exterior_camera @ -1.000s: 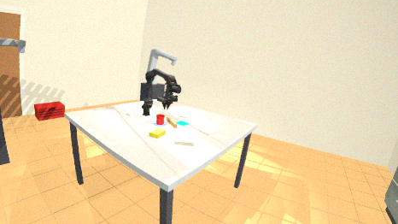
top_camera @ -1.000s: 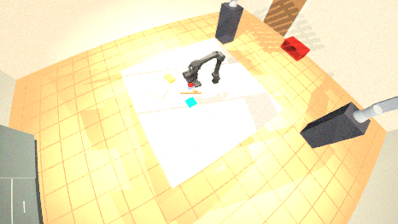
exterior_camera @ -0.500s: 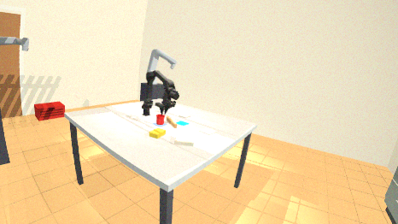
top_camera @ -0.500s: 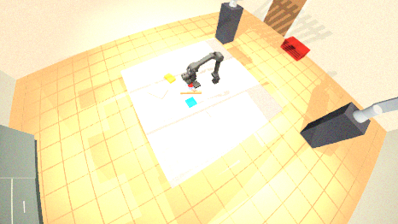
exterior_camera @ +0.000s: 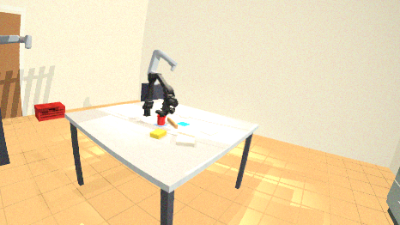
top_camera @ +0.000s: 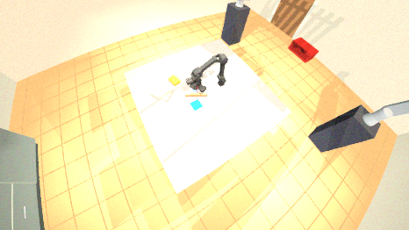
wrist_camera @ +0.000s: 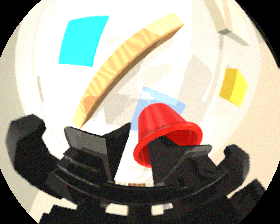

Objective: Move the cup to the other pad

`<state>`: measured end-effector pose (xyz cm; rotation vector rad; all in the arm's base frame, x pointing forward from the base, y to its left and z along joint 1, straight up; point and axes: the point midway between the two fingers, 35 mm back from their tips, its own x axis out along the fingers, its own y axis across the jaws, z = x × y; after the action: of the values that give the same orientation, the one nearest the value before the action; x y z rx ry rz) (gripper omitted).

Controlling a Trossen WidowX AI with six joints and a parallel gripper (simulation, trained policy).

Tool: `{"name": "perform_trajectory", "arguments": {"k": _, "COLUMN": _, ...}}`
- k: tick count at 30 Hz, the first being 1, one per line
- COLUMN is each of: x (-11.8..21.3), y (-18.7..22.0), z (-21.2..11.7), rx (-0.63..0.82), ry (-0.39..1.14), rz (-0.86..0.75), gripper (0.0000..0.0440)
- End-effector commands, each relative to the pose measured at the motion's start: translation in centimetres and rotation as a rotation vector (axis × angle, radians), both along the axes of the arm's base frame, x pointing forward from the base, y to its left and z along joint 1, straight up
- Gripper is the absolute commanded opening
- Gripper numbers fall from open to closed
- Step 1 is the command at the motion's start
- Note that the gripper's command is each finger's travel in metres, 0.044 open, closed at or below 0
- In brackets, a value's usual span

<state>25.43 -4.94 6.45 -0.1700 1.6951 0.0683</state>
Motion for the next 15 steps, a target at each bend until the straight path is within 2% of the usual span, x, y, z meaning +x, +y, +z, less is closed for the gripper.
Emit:
{"name": "perform_trajectory", "arguments": {"k": 1, "x": -0.3, "y": -0.1, "z": -0.8, "rx": 0.012, "ry": 0.016, "rz": 0.043, "gripper": 0.0064}}
{"name": "perform_trajectory", "arguments": {"k": 3, "x": -0.4, "y": -0.1, "z": -1.1, "rx": 0.017, "ry": 0.023, "rz": 0.074, "gripper": 0.0012}}
{"name": "perform_trajectory", "arguments": {"k": 4, "x": -0.4, "y": -0.2, "z": -1.1, "rx": 0.019, "ry": 0.023, "rz": 0.087, "gripper": 0.0}}
{"name": "perform_trajectory", "arguments": {"k": 15, "x": 1.2, "y": -0.1, "z": 0.7, "rx": 0.032, "ry": -0.018, "rz": 0.204, "gripper": 0.0}}
